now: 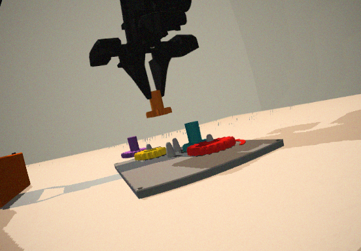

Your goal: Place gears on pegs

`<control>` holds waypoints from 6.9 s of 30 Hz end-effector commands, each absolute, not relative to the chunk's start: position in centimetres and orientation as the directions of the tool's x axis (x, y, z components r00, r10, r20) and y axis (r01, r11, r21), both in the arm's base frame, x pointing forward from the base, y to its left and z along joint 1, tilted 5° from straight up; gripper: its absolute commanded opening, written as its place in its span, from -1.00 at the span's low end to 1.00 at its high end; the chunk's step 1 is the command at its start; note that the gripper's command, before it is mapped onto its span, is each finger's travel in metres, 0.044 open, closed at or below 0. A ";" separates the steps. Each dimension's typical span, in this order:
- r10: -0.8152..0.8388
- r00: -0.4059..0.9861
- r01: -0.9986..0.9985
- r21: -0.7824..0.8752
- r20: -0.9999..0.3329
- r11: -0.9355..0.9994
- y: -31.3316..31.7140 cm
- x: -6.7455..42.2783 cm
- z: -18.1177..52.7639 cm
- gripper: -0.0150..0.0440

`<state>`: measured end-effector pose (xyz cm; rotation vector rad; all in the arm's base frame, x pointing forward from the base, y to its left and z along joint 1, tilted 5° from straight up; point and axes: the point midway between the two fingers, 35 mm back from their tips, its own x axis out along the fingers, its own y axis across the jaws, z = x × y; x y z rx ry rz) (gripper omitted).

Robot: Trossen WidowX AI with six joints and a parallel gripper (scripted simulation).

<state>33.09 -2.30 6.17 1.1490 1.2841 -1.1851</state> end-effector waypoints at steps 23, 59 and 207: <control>0.010 -0.044 0.932 -0.037 -0.999 0.362 -3.9 33.9 5.1 -0.49; 0.010 -0.044 0.713 -0.024 -0.999 0.701 -3.9 33.8 2.5 -0.49; 0.037 -0.058 0.823 -0.027 -0.998 0.567 20.9 24.4 14.4 1.00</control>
